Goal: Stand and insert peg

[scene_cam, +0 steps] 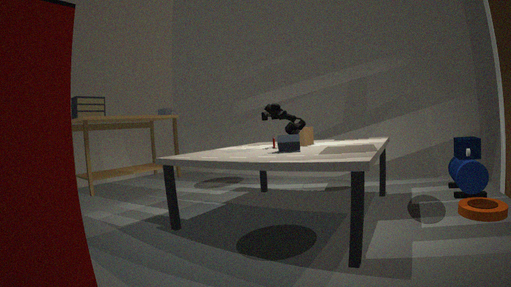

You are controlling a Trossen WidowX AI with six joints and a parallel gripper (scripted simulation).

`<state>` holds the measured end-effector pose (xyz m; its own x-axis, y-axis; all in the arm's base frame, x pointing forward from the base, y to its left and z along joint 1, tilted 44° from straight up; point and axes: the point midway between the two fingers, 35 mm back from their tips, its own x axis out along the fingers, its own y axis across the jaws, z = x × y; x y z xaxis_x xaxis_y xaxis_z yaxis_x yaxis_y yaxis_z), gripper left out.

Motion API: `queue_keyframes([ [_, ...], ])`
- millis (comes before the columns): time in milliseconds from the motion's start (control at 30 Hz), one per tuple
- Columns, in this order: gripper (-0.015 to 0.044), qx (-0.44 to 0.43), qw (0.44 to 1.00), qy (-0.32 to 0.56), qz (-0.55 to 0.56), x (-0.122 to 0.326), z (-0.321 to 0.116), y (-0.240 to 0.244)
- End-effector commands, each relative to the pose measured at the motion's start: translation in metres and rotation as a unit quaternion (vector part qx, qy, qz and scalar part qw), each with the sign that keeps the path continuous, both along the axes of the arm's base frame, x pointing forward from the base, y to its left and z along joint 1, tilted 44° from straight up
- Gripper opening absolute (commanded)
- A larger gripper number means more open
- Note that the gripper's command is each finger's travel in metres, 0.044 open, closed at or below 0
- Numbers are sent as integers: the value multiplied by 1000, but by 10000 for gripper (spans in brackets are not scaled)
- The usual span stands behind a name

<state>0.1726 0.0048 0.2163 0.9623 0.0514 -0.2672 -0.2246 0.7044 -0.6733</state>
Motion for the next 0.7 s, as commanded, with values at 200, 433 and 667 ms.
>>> queue_keyframes([
  [200, 440, 50, 993, 91, -47, 7, -15, -7],
  [433, 440, 78, 973, 190, -102, 10, -33, -14],
  [667, 440, 87, 941, 281, -166, 12, -48, -20],
])
